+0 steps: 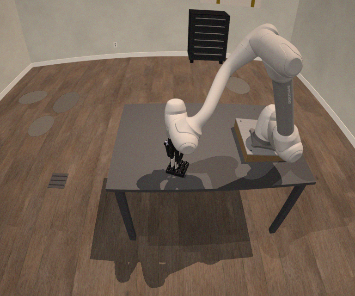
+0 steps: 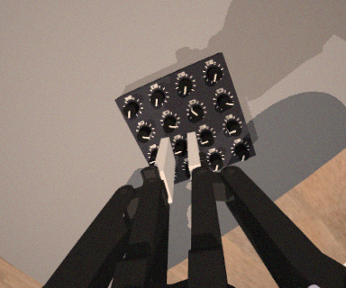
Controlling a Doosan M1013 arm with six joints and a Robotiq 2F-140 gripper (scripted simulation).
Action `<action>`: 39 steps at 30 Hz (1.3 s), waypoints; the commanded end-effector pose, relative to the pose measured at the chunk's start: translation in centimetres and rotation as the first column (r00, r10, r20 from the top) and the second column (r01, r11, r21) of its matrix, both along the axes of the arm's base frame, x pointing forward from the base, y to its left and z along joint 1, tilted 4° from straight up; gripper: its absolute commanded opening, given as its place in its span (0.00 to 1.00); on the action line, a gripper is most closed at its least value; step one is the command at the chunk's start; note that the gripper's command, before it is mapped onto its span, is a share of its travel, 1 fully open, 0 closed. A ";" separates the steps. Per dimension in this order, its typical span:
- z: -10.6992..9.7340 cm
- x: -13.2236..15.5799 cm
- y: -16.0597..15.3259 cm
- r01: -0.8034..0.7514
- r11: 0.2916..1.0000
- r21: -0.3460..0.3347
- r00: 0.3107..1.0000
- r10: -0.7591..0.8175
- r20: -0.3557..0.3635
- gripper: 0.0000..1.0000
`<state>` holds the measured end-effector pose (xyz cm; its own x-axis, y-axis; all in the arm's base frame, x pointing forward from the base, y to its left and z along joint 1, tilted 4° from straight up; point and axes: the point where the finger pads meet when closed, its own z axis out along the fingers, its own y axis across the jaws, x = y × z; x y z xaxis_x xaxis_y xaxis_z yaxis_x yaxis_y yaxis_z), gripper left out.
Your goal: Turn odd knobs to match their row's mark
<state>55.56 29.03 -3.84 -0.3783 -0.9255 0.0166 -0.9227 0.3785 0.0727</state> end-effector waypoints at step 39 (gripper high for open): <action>3.8 0.3 0.0 0.000 1.000 0.000 1.000 0.000 0.000 0.12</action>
